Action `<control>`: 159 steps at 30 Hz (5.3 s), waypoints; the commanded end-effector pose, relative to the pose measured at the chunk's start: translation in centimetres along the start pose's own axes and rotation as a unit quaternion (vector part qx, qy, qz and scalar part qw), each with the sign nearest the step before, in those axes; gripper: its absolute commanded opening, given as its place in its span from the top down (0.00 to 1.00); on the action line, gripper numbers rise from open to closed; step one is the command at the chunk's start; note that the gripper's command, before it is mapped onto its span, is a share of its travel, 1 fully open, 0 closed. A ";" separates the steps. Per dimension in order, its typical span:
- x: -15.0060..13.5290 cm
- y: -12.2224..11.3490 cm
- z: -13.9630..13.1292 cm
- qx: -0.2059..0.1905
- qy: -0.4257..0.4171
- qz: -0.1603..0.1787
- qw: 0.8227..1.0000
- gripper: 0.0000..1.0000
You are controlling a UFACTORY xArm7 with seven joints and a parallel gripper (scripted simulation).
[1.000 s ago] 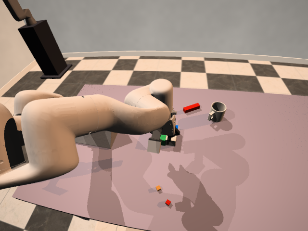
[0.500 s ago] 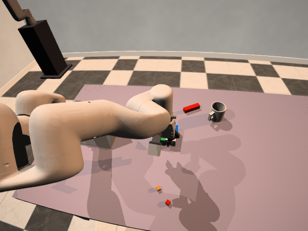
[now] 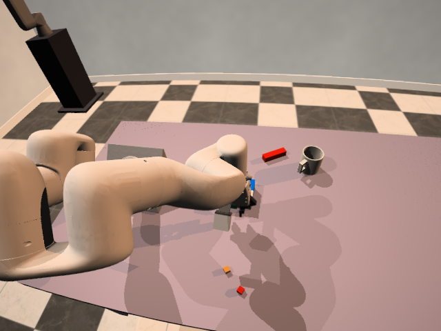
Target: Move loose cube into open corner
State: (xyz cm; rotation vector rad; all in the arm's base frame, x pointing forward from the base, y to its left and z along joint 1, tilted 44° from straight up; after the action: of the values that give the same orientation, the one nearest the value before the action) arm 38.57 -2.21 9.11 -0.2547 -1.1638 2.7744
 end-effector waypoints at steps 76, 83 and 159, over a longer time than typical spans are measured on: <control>-0.2 3.5 -1.1 -0.001 0.000 0.003 1.000 0.53; -0.2 3.5 -1.1 -0.001 0.000 0.003 1.000 0.53; 0.0 3.5 -2.6 -0.001 0.000 0.003 1.000 0.53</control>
State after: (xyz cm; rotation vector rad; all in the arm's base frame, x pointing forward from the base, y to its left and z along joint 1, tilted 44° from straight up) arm 38.80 -3.04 4.81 -0.2564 -1.1643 2.7761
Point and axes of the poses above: the point where the finger pads meet when closed, its own y axis out along the fingers, its own x axis across the jaws, z = x × y, the point moved 10 cm from there along -y, back along the fingers, and after that the axes turned 8 degrees about y, right-handed, at the moved point
